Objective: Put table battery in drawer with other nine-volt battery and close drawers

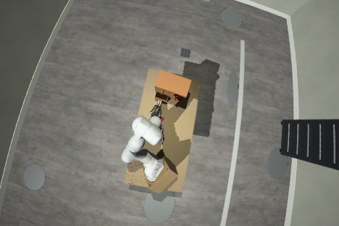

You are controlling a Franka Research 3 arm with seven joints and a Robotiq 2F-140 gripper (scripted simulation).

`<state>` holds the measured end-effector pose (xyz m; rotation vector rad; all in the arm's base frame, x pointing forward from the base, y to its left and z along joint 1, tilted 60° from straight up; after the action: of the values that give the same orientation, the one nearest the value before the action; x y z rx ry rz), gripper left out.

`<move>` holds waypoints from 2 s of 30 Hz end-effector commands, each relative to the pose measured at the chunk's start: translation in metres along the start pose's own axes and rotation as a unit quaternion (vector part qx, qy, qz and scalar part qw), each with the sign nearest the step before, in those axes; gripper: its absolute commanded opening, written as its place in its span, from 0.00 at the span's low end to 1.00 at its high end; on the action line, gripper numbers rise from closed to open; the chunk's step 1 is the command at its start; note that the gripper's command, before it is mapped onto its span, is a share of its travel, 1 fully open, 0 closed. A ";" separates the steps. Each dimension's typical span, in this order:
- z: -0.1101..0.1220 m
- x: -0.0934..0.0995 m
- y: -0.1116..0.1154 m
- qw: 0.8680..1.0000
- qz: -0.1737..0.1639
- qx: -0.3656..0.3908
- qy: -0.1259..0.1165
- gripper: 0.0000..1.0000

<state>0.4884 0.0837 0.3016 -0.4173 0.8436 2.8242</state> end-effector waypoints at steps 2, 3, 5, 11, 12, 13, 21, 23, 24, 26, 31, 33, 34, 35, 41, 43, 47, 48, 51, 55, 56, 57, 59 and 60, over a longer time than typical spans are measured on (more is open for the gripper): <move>0.001 0.001 0.000 1.000 -0.001 0.002 0.001 0.08; 0.001 0.001 0.000 1.000 -0.001 0.002 0.001 0.08; 0.001 0.001 0.000 1.000 -0.001 0.002 0.001 0.08; 0.001 0.001 0.000 1.000 -0.001 0.002 0.001 0.08; 0.001 0.001 0.000 1.000 -0.001 0.002 0.001 0.08; 0.001 0.001 0.000 1.000 -0.001 0.002 0.001 0.08; 0.001 0.001 0.000 1.000 -0.001 0.002 0.001 0.13; 0.001 0.001 0.000 1.000 -0.001 0.002 0.001 0.15; 0.001 0.001 0.000 1.000 -0.001 0.002 0.001 0.18; 0.001 0.001 0.000 1.000 -0.001 0.002 0.001 0.20; 0.001 0.001 0.000 1.000 -0.001 0.002 0.001 0.20; 0.001 0.001 0.000 1.000 -0.001 0.002 0.001 0.20; 0.001 0.002 0.000 1.000 -0.001 0.002 0.001 0.20; 0.001 0.003 0.000 1.000 -0.001 0.002 0.001 0.20; 0.000 0.037 -0.006 1.000 -0.001 0.002 0.001 0.20; 0.000 0.044 -0.008 1.000 -0.001 0.002 0.001 0.20; 0.000 0.049 -0.009 1.000 -0.001 0.002 0.001 0.20; 0.000 0.050 -0.009 1.000 -0.001 0.002 0.001 0.20; 0.000 0.050 -0.009 1.000 -0.001 0.002 0.001 0.20; 0.000 0.051 -0.009 1.000 -0.001 0.002 0.001 0.20; 0.000 0.051 -0.009 1.000 -0.001 0.002 0.001 0.20; 0.000 0.051 -0.009 1.000 -0.001 0.002 0.001 0.20; 0.000 0.051 -0.009 1.000 -0.001 0.002 0.001 0.20; 0.000 0.051 -0.009 1.000 -0.001 0.002 0.001 0.20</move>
<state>0.4434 0.0956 0.2800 -0.4163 0.8388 2.8313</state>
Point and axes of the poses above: the point where the finger pads meet when closed, its own x axis back along the fingers, its own z axis across the jaws, y = z × x, the point moved 6 cm from there along x, back along the fingers, and after that the axes turned 4 degrees about -x, right-handed, at the moved point
